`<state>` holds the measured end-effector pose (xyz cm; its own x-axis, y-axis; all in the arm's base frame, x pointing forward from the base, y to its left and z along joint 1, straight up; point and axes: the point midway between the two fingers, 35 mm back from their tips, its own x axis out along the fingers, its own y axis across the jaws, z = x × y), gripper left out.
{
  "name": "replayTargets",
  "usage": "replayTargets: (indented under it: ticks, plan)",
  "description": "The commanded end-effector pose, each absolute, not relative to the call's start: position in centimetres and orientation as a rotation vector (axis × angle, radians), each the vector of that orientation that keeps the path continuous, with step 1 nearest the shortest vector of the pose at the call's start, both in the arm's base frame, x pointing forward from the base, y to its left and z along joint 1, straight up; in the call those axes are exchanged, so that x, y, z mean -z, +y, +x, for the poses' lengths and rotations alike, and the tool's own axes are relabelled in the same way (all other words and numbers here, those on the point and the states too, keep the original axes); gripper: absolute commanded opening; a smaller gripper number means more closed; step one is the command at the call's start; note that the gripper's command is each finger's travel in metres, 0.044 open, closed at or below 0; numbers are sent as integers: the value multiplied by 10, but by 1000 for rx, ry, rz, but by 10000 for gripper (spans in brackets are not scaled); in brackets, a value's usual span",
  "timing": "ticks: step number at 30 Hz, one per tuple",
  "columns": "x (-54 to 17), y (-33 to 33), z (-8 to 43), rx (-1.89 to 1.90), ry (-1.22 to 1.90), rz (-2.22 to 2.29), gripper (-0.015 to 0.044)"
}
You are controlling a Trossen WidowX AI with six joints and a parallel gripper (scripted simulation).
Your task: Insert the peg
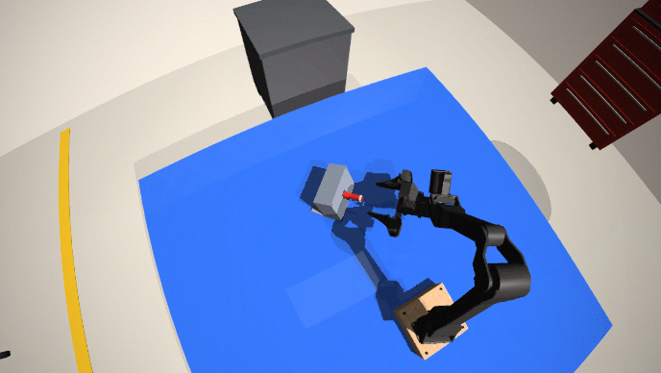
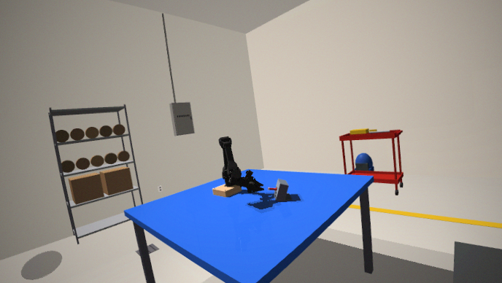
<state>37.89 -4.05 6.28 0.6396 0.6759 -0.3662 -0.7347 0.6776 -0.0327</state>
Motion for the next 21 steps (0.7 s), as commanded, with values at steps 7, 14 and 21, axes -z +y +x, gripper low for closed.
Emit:
replayTargets:
  ticks: [7, 14, 21]
  plan:
    - [-68, -53, 368, -808, 333, -184, 440]
    - [-71, -58, 363, -806, 330, -181, 440]
    - [-80, -61, 360, -806, 330, -181, 440]
